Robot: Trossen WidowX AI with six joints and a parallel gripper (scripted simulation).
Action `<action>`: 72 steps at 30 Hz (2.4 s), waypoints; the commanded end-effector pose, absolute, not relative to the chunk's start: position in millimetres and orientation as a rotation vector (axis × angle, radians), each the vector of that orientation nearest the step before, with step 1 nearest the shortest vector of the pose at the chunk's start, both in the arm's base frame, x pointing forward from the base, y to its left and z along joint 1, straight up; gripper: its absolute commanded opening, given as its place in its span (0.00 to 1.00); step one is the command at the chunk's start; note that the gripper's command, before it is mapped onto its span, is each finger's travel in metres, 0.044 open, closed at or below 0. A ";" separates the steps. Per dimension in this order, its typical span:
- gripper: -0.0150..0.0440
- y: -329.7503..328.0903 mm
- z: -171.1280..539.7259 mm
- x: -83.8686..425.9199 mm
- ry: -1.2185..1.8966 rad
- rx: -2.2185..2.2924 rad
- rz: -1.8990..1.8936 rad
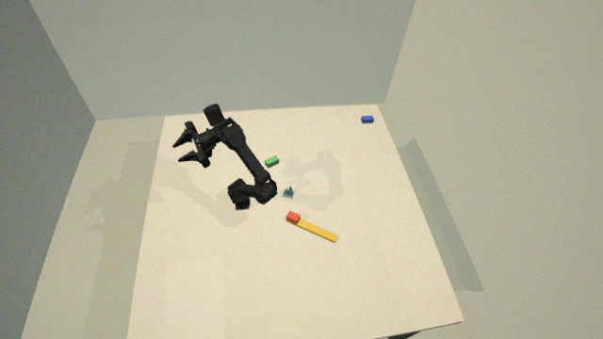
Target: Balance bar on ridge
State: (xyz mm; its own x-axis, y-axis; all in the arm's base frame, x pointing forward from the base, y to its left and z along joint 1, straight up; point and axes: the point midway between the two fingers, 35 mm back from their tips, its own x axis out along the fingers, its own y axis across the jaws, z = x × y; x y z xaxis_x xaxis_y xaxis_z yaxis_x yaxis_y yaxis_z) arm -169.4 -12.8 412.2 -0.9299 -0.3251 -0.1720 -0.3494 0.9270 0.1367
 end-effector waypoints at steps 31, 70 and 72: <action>0.79 148.3 384.0 -152.5 2.649 0.310 0.539; 0.79 261.4 335.3 -0.9 2.046 0.768 0.525; 0.79 263.2 332.5 8.6 2.019 0.780 0.514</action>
